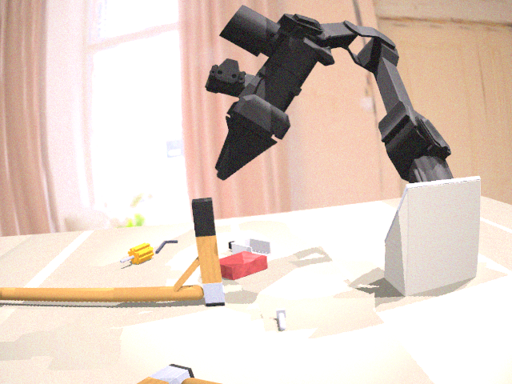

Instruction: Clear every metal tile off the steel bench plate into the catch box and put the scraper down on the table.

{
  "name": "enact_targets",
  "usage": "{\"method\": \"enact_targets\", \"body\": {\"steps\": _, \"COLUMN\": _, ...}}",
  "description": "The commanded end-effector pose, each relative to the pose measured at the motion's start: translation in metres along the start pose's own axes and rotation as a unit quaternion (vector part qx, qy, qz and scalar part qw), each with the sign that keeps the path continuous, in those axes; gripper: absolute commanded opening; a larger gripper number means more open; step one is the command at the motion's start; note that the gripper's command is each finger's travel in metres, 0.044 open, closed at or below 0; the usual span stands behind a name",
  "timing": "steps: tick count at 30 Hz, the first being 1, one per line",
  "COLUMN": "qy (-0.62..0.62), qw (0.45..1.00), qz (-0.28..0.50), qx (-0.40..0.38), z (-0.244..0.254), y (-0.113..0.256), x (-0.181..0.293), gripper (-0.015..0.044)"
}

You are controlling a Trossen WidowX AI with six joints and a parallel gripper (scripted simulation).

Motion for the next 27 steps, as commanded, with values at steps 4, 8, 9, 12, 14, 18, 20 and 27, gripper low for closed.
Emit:
{"method": "enact_targets", "body": {"steps": 4, "qy": -0.006, "qw": 1.000, "qz": -0.008, "qx": 0.002, "z": -0.003, "y": 0.013, "x": -0.004, "gripper": 0.0440}}
{"method": "enact_targets", "body": {"steps": 8, "qy": -0.007, "qw": 1.000, "qz": -0.007, "qx": 0.002, "z": -0.002, "y": 0.004, "x": 0.002, "gripper": 0.0440}}
{"method": "enact_targets", "body": {"steps": 9, "qy": -0.007, "qw": 1.000, "qz": -0.007, "qx": 0.002, "z": -0.002, "y": 0.002, "x": 0.004, "gripper": 0.0440}}
{"method": "enact_targets", "body": {"steps": 12, "qy": -0.007, "qw": 1.000, "qz": -0.007, "qx": 0.002, "z": -0.001, "y": -0.006, "x": 0.009, "gripper": 0.0440}}
{"method": "enact_targets", "body": {"steps": 14, "qy": -0.007, "qw": 1.000, "qz": -0.008, "qx": 0.002, "z": -0.001, "y": -0.010, "x": 0.013, "gripper": 0.0440}}
{"method": "enact_targets", "body": {"steps": 18, "qy": -0.006, "qw": 1.000, "qz": -0.008, "qx": 0.003, "z": -0.001, "y": -0.018, "x": 0.020, "gripper": 0.0440}}
{"method": "enact_targets", "body": {"steps": 20, "qy": -0.006, "qw": 1.000, "qz": -0.008, "qx": 0.003, "z": -0.001, "y": -0.019, "x": 0.020, "gripper": 0.0440}}
{"method": "enact_targets", "body": {"steps": 27, "qy": -0.007, "qw": 1.000, "qz": -0.007, "qx": 0.002, "z": 0.000, "y": -0.027, "x": 0.018, "gripper": 0.0440}}
Point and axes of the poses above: the point midway between the two fingers, 35 mm back from their tips, its own y axis back along the fingers, its own z axis across the jaws, x = y × z, the point moved 6 cm from there along y, back along the fingers, and after that the axes turned 4 degrees about y, right-handed, at the moved point
